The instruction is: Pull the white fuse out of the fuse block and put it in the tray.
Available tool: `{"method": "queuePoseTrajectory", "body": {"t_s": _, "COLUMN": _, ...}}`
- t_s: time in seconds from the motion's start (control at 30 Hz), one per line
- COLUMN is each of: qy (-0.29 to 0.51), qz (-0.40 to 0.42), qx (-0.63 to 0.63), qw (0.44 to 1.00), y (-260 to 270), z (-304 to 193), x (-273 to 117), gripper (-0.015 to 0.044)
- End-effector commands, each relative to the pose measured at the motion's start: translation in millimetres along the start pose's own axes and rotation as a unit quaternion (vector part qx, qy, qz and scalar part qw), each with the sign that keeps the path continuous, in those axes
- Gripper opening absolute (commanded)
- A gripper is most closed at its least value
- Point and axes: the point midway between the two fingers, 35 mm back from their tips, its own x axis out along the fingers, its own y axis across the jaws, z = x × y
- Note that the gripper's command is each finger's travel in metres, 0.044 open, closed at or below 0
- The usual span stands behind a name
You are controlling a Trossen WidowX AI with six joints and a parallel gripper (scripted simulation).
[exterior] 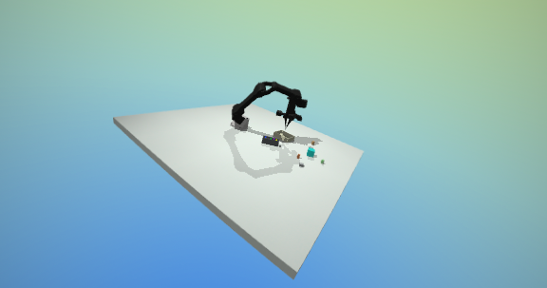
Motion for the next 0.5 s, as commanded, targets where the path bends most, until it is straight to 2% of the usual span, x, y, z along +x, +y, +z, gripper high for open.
{"method": "queuePoseTrajectory", "body": {"t_s": 0.0, "qy": 0.0, "qz": -0.003, "qx": 0.001, "qw": 1.0, "y": 6, "z": -19, "x": 4, "gripper": 0.0}}
{"method": "queuePoseTrajectory", "body": {"t_s": 0.47, "qy": 0.0, "qz": -0.003, "qx": 0.001, "qw": 1.0, "y": 7, "z": -20, "x": 19, "gripper": 0.0}}
